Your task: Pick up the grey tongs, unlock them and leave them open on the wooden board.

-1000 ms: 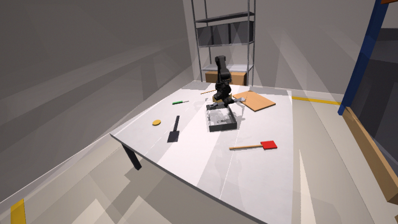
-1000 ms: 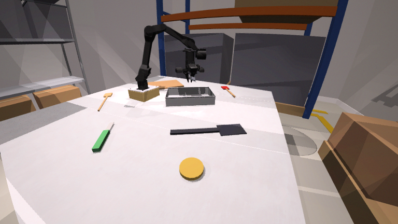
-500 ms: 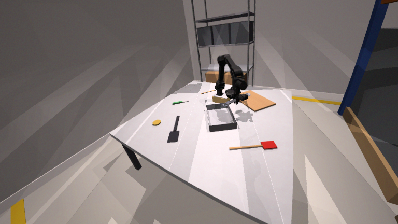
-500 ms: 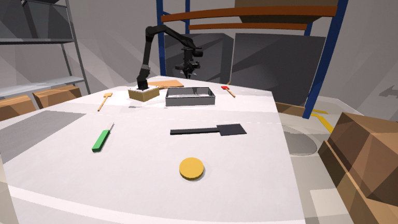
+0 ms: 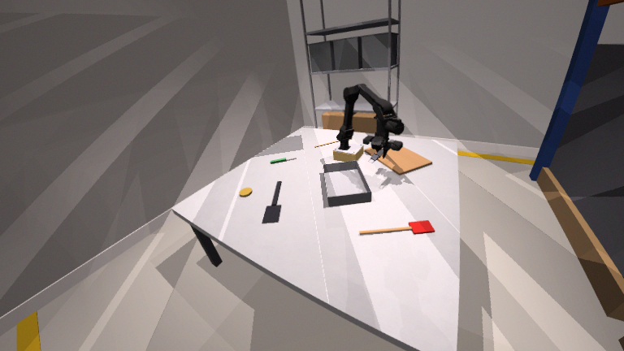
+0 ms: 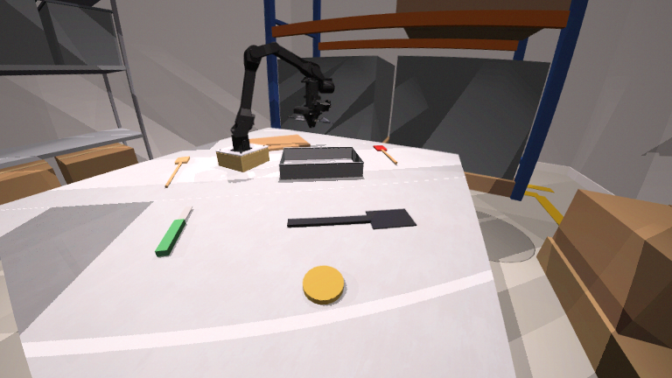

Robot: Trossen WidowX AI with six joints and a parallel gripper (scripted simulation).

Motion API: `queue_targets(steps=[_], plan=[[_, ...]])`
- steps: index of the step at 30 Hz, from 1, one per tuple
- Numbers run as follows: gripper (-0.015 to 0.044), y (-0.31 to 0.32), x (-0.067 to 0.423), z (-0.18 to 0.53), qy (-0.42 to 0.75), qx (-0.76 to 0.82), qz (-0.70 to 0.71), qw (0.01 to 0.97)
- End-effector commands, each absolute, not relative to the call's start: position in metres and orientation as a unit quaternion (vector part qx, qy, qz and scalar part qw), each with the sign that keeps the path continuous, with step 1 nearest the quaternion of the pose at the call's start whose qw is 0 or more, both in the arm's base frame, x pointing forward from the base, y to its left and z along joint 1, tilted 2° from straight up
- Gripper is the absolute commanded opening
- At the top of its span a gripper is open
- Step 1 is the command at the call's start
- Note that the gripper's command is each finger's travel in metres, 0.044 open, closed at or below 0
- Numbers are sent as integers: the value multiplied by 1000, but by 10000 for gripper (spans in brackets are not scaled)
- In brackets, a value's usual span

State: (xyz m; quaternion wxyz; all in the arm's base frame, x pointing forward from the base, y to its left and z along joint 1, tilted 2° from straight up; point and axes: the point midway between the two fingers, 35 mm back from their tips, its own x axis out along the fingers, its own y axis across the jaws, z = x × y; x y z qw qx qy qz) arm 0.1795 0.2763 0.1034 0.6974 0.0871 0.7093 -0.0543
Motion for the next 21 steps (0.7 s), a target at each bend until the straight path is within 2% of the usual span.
queue_targets(steps=[1,21], plan=[[-150,280,177,106,710,82,-44,698],[-150,323,79,110,706,-67,110,697]])
